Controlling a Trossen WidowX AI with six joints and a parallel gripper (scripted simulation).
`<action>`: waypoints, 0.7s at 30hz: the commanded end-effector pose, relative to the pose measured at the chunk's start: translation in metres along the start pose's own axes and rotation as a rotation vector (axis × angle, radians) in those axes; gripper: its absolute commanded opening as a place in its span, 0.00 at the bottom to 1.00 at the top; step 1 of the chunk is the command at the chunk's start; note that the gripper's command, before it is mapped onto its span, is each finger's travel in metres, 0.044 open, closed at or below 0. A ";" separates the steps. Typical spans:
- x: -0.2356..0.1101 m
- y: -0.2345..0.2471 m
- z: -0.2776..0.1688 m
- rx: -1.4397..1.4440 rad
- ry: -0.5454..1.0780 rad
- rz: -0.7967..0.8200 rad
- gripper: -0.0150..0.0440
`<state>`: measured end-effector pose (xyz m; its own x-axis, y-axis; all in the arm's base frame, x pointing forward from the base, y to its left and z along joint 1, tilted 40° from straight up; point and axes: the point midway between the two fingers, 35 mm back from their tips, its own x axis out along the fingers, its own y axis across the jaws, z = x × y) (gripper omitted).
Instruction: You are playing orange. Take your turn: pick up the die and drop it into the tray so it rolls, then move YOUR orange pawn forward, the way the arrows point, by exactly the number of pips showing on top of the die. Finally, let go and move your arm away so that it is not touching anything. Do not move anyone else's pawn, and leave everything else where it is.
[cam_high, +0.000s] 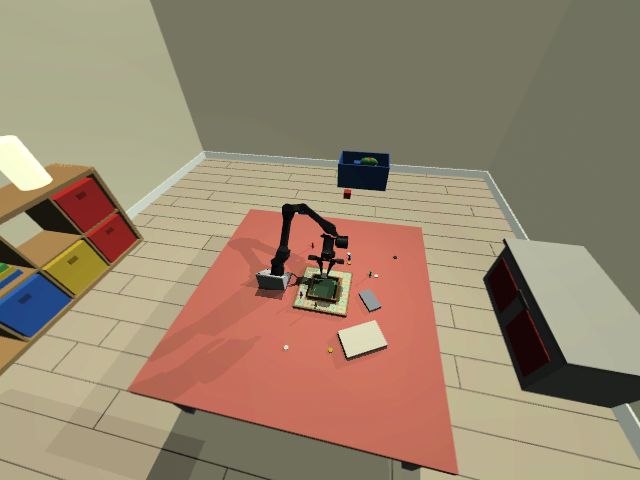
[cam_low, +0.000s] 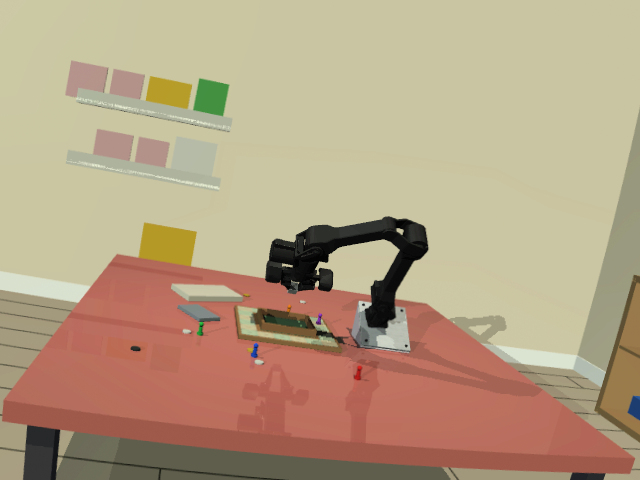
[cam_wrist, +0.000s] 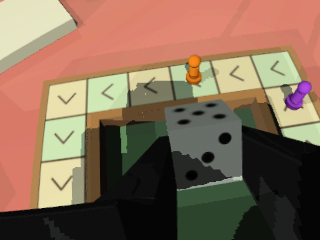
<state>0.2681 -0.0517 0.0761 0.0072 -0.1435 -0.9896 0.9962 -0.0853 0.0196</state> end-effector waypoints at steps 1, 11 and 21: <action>0.000 0.000 0.000 0.000 0.000 0.000 0.25; 0.000 0.000 0.000 0.000 0.000 0.000 0.52; -0.026 0.000 0.030 -0.001 -0.008 0.000 0.97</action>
<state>0.2665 -0.0743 0.1015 0.0090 -0.1474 -0.9890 0.9954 -0.0931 0.0229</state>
